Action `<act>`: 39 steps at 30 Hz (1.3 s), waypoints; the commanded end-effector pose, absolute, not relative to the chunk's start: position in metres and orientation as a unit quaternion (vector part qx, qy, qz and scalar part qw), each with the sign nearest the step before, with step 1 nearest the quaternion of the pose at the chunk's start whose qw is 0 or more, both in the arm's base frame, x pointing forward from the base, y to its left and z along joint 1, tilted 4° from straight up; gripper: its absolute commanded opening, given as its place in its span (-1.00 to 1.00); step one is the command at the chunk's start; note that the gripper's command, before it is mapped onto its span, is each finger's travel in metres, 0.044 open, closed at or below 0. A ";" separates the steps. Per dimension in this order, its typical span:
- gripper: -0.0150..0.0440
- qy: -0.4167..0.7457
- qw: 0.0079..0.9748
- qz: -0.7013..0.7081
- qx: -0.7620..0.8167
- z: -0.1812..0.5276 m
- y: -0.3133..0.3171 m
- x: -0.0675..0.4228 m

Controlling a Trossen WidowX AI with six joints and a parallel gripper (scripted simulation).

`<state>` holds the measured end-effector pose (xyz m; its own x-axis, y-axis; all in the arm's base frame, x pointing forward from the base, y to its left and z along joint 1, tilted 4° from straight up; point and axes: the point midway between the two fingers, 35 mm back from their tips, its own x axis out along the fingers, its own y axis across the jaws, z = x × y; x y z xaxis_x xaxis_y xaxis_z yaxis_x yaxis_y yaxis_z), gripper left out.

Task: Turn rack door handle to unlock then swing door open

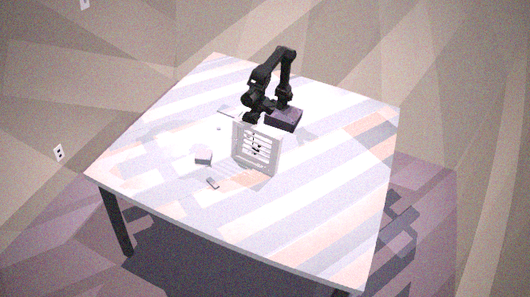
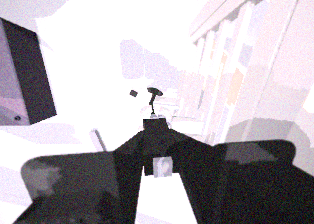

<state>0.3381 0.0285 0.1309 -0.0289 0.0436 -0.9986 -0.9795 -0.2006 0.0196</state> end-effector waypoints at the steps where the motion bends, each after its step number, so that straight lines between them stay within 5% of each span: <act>1: -0.44 0.458 0.468 0.554 -0.514 0.130 0.031 0.335; 39: -0.44 0.619 0.613 0.368 -0.324 0.133 0.061 0.283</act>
<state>0.2863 0.0574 0.1333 -0.0442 0.0435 -0.9981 -0.8808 0.4697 0.0595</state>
